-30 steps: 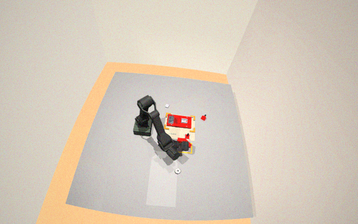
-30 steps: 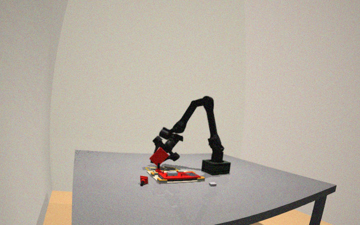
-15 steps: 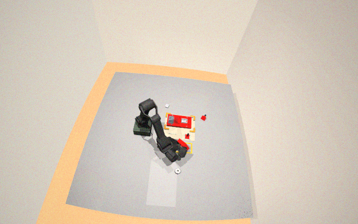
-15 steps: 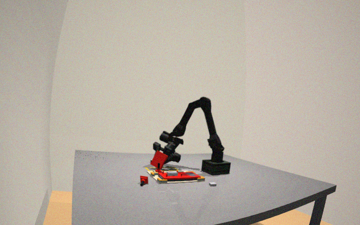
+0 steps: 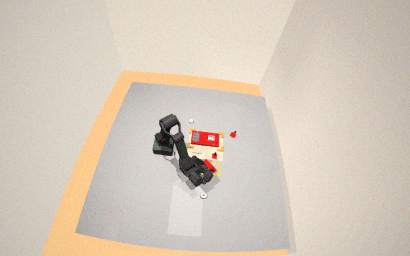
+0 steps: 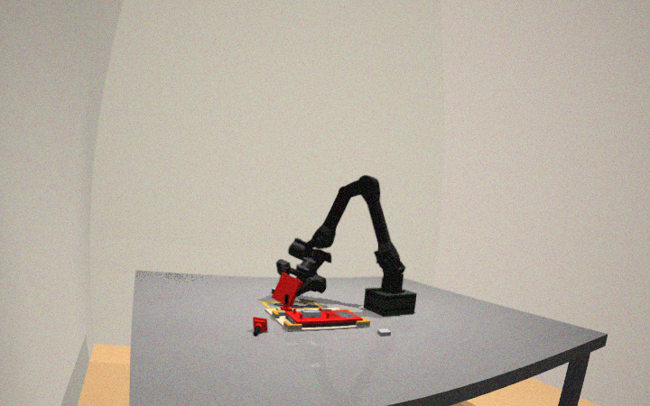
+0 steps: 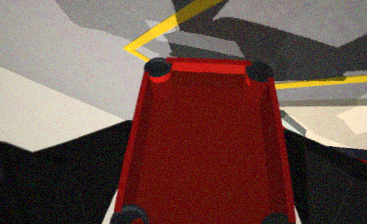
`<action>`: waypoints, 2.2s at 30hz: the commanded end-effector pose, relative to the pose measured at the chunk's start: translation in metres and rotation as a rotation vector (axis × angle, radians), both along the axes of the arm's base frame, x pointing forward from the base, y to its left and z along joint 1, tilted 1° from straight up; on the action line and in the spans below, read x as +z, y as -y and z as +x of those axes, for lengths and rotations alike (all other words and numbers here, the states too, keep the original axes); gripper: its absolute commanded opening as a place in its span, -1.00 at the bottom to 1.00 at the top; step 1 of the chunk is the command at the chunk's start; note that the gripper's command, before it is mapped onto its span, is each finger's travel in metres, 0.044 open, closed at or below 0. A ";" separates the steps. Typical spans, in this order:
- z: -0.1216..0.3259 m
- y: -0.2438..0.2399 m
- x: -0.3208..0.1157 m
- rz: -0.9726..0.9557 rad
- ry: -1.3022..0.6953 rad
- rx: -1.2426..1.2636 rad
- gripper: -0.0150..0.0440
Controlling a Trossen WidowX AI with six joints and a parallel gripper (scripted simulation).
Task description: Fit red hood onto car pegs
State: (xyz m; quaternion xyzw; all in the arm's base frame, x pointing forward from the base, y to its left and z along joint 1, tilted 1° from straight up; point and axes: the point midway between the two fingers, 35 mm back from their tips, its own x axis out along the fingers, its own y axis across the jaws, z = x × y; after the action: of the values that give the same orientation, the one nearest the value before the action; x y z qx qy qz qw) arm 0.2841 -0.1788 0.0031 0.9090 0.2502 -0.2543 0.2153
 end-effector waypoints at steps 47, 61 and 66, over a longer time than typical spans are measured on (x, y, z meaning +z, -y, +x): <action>-0.056 0.030 0.066 0.167 -0.110 -0.130 0.47; -0.041 0.021 0.047 -0.585 -0.062 0.647 1.00; -0.035 0.019 0.043 -0.833 -0.017 1.009 1.00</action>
State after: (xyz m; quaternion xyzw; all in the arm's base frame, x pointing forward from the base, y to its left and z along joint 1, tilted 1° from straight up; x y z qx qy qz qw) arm 0.2429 -0.1971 0.0473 0.6583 0.4587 -0.2543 0.5400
